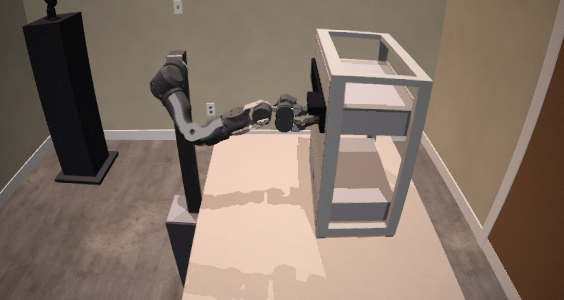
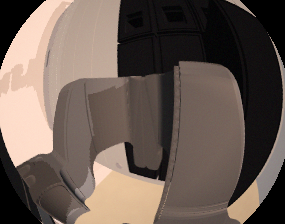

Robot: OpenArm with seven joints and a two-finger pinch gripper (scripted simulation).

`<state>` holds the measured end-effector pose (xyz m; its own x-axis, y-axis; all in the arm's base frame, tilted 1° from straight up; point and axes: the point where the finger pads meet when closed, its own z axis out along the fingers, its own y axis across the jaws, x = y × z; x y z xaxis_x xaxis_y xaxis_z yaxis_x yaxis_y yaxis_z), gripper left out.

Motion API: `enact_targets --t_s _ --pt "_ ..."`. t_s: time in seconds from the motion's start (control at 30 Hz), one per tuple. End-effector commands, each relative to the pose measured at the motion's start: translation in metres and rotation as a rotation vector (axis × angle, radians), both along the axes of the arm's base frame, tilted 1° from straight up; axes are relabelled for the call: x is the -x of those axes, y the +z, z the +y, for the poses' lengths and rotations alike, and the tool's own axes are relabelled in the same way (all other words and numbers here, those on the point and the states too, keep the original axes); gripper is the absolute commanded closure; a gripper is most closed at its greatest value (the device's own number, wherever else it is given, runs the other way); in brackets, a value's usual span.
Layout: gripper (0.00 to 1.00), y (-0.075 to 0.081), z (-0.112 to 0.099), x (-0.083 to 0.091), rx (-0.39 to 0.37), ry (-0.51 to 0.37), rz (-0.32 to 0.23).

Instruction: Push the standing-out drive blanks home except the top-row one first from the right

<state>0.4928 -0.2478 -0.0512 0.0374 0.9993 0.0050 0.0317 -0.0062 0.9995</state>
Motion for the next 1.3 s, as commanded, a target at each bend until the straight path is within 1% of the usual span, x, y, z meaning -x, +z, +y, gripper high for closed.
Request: enact_targets --t_s 0.0,0.17,0.33,0.4,0.67,0.87,1.1,1.27 --pt "1.00 0.013 0.009 -0.001 -0.004 0.026 -0.046" --pt "1.00 0.013 0.009 0.011 -0.004 0.026 -0.046" --pt "1.00 0.013 0.010 0.032 -0.004 0.026 -0.046" --pt "1.00 0.013 0.010 0.032 -0.004 0.026 -0.046" --pt "1.00 0.013 0.011 0.073 -0.003 0.025 -0.047" --pt "1.00 0.013 0.011 0.096 -0.003 0.025 -0.047" --pt "1.00 0.013 0.011 0.104 -0.003 0.025 -0.047" --pt "1.00 0.013 0.011 0.105 -0.003 0.024 -0.046"
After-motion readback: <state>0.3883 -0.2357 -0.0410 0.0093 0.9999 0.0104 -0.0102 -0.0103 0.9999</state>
